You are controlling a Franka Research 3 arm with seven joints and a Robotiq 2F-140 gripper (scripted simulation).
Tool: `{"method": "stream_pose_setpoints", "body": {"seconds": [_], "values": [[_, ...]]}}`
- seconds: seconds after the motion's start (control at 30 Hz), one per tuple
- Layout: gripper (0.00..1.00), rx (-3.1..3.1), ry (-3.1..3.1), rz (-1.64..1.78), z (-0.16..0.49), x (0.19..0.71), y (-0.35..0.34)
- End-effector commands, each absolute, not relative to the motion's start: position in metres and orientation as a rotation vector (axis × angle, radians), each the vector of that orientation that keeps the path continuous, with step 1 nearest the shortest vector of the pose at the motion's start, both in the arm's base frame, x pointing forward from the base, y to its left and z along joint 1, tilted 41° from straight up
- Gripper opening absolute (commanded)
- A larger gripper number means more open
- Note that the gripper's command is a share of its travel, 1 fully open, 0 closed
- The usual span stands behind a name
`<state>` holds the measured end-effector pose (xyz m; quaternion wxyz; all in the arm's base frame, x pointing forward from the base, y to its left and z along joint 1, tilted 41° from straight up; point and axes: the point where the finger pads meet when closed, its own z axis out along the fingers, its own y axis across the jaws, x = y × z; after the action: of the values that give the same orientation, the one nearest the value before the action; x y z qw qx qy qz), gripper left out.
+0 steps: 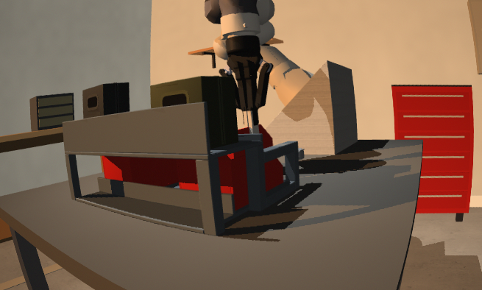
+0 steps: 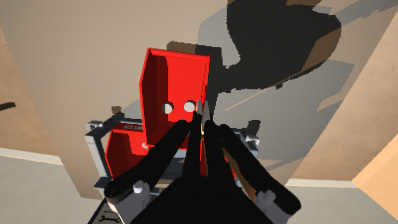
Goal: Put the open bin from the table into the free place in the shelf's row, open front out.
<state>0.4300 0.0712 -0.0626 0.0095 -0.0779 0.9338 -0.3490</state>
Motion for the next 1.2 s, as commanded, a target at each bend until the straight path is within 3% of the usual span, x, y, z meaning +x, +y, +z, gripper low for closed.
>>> {"method": "stream_pose_setpoints", "body": {"seconds": [0.0, 1.17], "values": [[0.00, -0.264, 2.950, -1.124, -0.0600, 0.4298, 0.0695], [0.00, -0.212, 3.040, -1.172, -0.0566, 0.4341, 0.0723]]}}
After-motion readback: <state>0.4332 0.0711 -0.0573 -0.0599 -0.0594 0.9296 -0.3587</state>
